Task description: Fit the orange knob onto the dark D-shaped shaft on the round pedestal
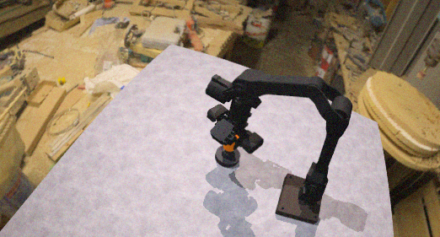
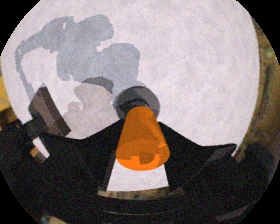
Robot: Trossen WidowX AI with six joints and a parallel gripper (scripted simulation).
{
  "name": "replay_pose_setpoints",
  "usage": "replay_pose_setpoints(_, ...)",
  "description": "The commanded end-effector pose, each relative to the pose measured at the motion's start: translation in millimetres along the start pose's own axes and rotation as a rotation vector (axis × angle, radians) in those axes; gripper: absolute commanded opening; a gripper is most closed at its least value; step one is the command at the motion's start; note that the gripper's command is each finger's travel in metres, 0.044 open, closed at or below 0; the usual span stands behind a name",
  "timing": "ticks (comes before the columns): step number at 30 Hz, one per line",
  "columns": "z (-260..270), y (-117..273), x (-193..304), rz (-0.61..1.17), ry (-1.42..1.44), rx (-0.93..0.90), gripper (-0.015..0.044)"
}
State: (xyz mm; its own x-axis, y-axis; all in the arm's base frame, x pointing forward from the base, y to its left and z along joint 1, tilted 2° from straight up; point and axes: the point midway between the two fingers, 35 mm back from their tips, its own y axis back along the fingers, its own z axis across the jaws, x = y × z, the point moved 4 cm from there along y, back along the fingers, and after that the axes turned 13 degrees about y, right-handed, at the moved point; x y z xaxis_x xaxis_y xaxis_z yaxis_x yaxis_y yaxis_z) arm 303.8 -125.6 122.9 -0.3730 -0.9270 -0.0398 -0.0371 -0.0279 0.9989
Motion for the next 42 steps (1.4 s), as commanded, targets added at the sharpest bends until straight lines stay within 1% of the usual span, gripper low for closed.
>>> replay_pose_setpoints(1,0.3,-0.2,-0.4,-0.003,0.004,0.003,0.0000)
replay_pose_setpoints(19,8.4,3.7,0.2,-0.003,0.004,0.003,0.0000)
replay_pose_setpoints(27,7.7,1.6,0.2,-0.002,0.213,0.003,0.0000)
replay_pose_setpoints(42,3.6,3.0,-0.2,-0.002,0.213,0.003,0.0000)
